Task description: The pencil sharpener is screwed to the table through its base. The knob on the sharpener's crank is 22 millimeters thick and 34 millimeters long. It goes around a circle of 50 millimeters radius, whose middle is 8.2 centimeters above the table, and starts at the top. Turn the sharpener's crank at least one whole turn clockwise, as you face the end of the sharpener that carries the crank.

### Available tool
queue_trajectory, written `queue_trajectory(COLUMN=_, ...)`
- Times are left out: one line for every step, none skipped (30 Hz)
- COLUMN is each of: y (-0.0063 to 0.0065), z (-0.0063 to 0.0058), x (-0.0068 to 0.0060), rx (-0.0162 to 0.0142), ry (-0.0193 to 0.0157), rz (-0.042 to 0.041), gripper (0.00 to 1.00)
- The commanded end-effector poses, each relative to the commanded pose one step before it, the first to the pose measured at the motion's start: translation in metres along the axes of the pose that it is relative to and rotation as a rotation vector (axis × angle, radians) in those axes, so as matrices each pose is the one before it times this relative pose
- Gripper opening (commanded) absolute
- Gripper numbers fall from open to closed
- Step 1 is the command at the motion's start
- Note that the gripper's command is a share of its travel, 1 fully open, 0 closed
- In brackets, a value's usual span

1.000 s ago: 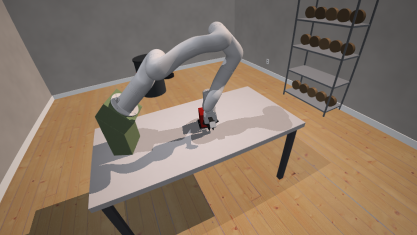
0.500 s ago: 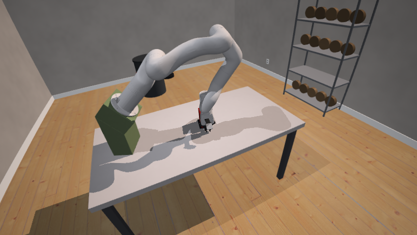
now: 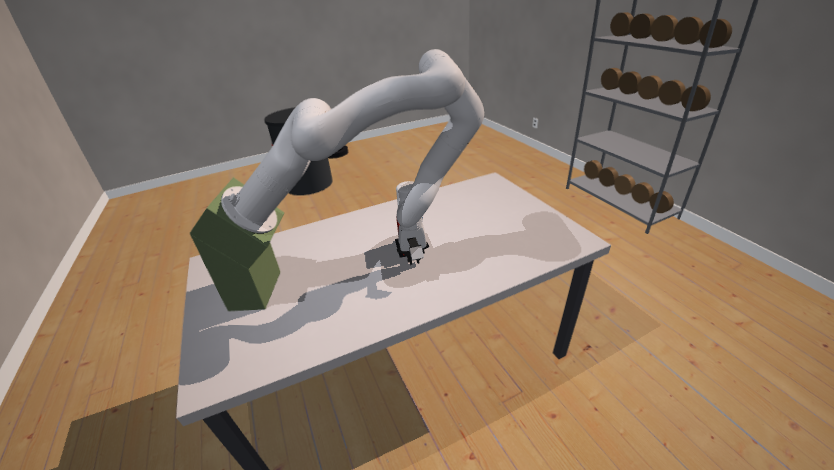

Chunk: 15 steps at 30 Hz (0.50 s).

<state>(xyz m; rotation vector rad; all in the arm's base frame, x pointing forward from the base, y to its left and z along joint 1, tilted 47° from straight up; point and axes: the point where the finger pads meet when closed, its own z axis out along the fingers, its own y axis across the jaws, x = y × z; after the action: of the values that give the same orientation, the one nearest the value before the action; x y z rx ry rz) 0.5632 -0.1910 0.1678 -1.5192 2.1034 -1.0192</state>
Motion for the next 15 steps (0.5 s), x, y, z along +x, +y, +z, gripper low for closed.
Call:
queue_trajectory(y=-0.00002, z=-0.00017, x=0.00001, rx=0.00032, ry=-0.00002, rz=0.00008, gripper=0.0)
queue_trajectory(y=0.0, z=0.0, x=0.0, rx=0.0, ry=0.0, rz=0.0, gripper=0.0)
queue_trajectory(y=0.0, z=0.0, x=0.0, rx=0.0, ry=0.0, rz=0.0, gripper=0.0)
queue_trajectory(y=0.0, z=0.0, x=0.0, rx=0.0, ry=0.0, rz=0.0, gripper=0.0)
queue_trajectory(y=0.0, z=0.0, x=0.0, rx=0.0, ry=0.0, rz=0.0, gripper=0.0)
queue_trajectory(y=0.0, z=0.0, x=0.0, rx=0.0, ry=0.0, rz=0.0, gripper=0.0)
queue_trajectory(y=0.0, z=0.0, x=0.0, rx=0.0, ry=0.0, rz=0.0, gripper=0.0)
queue_trajectory(y=0.00003, z=0.0, x=0.0, rx=0.0, ry=0.0, rz=0.0, gripper=0.0)
queue_trajectory(y=0.0, z=0.0, x=0.0, rx=0.0, ry=0.0, rz=0.0, gripper=0.0)
queue_trajectory(y=0.0, z=0.0, x=0.0, rx=0.0, ry=0.0, rz=0.0, gripper=0.0)
queue_trajectory(y=0.00008, z=-0.00001, x=0.0, rx=0.0, ry=0.0, rz=0.0, gripper=0.0)
queue_trajectory(y=0.00014, z=-0.00002, x=0.0, rx=0.0, ry=0.0, rz=0.0, gripper=0.0)
queue_trajectory(y=0.00022, z=-0.00003, x=0.0, rx=0.0, ry=0.0, rz=0.0, gripper=0.0)
queue_trajectory(y=0.00032, z=-0.00004, x=0.0, rx=0.0, ry=0.0, rz=0.0, gripper=0.0)
queue_trajectory(y=0.00043, z=-0.00005, x=0.0, rx=0.0, ry=0.0, rz=0.0, gripper=0.0)
